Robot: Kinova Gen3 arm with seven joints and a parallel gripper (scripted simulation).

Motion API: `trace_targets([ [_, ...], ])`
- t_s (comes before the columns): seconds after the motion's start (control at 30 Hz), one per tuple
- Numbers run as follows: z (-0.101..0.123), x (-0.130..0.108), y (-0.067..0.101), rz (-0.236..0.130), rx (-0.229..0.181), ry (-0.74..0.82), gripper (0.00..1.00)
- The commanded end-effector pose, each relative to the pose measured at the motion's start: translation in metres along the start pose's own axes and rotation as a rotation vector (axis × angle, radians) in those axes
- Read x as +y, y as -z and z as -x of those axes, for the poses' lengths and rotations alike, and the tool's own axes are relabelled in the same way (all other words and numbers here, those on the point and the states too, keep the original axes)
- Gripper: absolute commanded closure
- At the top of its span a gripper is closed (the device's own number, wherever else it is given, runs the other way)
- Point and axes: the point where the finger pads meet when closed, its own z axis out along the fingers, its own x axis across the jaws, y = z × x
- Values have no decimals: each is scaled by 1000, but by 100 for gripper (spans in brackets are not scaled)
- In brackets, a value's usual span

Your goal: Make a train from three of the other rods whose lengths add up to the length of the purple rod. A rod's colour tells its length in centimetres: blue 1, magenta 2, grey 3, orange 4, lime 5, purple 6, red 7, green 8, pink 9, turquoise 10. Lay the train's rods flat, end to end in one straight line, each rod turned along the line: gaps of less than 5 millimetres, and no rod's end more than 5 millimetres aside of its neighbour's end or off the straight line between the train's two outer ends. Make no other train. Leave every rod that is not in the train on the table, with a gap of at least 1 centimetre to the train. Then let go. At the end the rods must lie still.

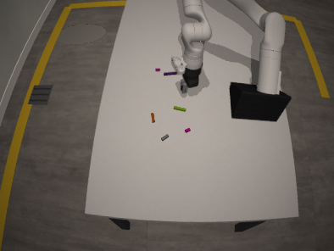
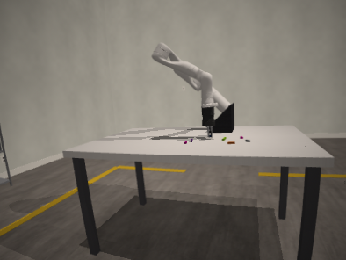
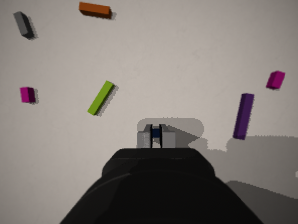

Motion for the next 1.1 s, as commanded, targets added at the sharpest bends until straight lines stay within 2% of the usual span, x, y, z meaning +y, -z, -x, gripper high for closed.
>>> trace_targets([
  [0.0, 0, -1, 1, -2, 0, 0, 76],
  [0.67, 0, -1, 0, -2, 0, 0, 76],
  [1.07, 0, -1, -7, -2, 0, 0, 76],
])
